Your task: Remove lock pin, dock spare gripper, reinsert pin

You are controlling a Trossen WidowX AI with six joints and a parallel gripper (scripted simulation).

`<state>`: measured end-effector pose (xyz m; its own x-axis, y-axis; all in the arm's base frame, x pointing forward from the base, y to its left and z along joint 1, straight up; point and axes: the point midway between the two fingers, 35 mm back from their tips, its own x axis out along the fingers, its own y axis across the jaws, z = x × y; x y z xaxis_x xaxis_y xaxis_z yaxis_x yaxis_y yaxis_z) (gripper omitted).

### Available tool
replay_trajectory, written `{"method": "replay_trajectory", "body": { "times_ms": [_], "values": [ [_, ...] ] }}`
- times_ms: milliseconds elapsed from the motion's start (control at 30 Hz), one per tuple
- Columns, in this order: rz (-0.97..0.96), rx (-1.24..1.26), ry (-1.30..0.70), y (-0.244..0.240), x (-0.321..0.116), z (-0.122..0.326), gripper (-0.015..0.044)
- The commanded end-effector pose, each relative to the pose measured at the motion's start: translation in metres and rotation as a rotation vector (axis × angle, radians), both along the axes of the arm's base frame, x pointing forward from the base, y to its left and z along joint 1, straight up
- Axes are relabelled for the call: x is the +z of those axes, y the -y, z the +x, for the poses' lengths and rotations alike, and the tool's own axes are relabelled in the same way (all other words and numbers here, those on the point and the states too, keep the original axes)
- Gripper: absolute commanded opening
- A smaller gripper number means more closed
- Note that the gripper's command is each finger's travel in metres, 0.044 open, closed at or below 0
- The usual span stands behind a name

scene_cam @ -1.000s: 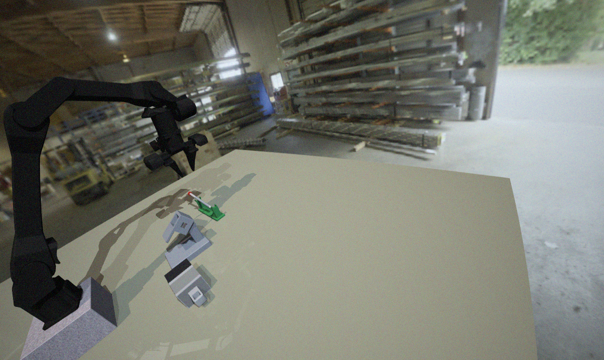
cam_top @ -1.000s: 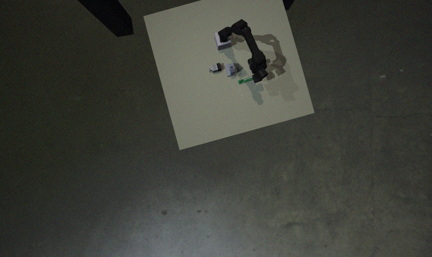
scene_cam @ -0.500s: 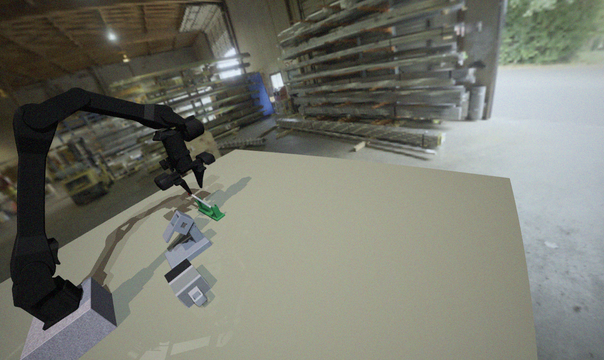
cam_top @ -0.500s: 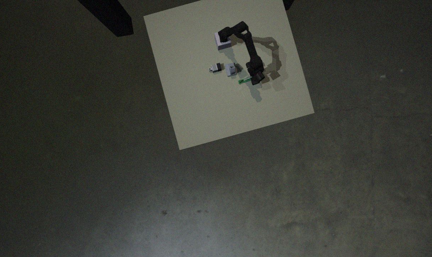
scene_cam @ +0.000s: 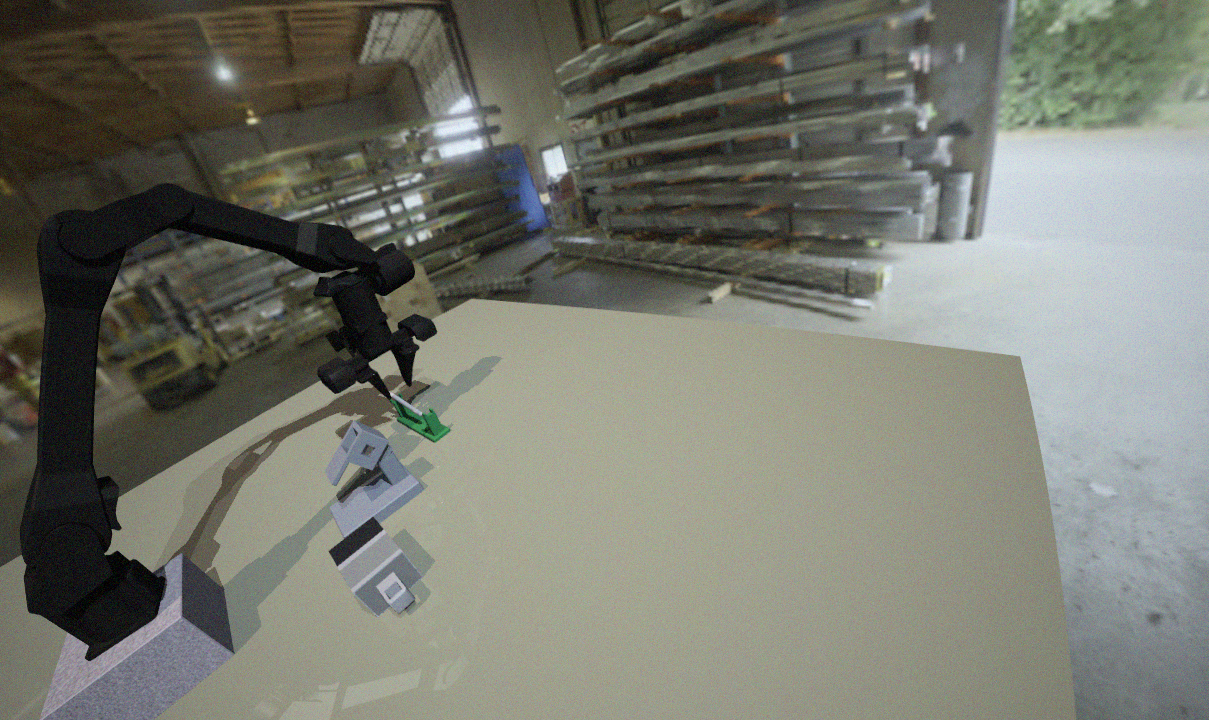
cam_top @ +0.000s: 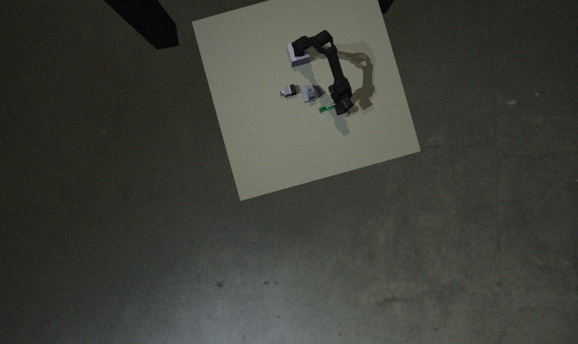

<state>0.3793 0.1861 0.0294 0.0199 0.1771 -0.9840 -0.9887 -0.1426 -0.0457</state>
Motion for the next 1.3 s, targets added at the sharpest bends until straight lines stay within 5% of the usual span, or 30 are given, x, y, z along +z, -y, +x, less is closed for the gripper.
{"method": "replay_trajectory", "body": {
  "times_ms": [0, 1267],
  "values": [
    [-0.010, 0.003, -0.014, 0.002, -0.014, -0.002, 0.0180],
    [-0.010, 0.003, -0.014, 0.002, -0.041, -0.002, 0.0180]
  ]
}}
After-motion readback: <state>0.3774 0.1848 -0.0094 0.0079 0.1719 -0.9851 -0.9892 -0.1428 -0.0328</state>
